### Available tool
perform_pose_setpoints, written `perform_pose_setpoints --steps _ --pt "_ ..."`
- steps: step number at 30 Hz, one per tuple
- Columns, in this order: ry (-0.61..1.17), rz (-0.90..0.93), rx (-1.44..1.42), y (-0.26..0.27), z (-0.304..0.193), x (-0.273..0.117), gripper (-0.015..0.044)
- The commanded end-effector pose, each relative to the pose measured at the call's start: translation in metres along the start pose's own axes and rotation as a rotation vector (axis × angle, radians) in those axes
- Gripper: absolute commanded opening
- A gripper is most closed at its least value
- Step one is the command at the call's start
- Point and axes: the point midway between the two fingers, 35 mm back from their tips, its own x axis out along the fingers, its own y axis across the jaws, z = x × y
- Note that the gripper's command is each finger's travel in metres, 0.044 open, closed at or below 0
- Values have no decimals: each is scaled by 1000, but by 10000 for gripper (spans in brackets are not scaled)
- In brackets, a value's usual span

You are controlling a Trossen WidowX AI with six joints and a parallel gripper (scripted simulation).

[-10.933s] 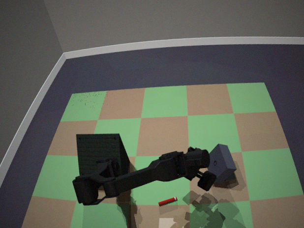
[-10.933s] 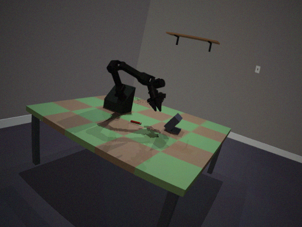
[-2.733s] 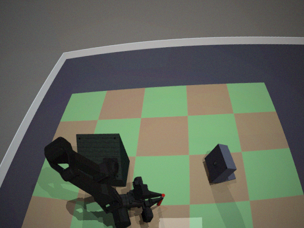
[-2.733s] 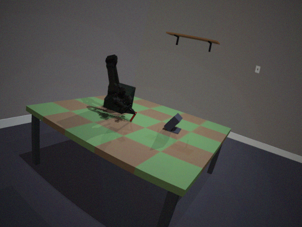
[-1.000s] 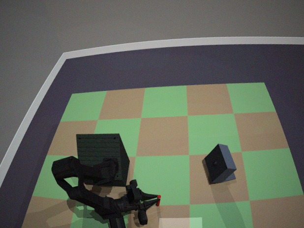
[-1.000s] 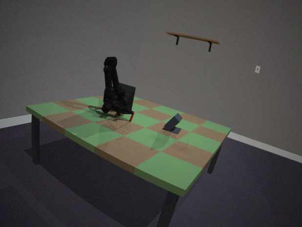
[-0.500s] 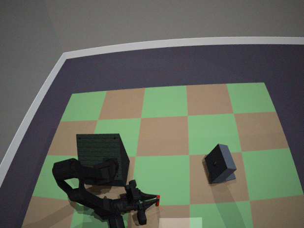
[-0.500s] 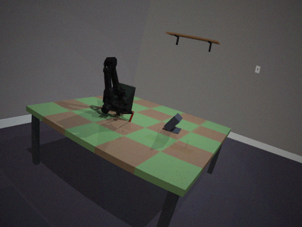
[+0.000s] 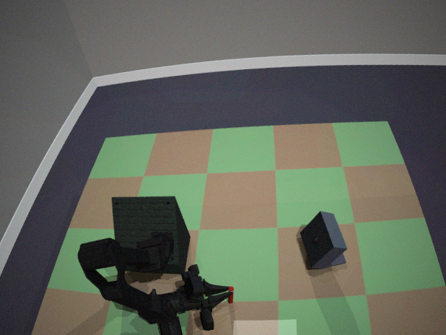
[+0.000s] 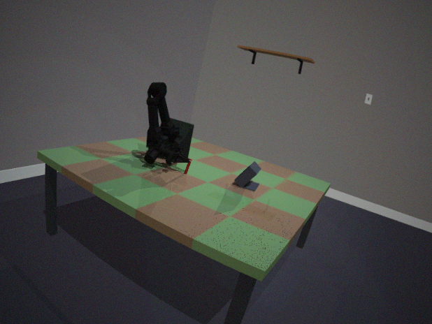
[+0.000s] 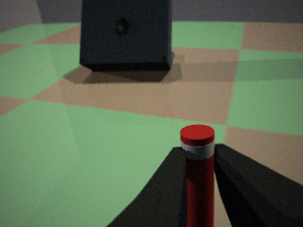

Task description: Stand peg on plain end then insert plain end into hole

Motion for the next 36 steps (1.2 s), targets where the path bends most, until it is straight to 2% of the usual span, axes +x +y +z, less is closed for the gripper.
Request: perform_pose_setpoints --steps 1,34,36 --pt "1 0 1 0 -2 -1 49" --pt "-41 -7 -23 2 -5 -5 49" --pt "-43 -8 -24 2 -2 -4 82"
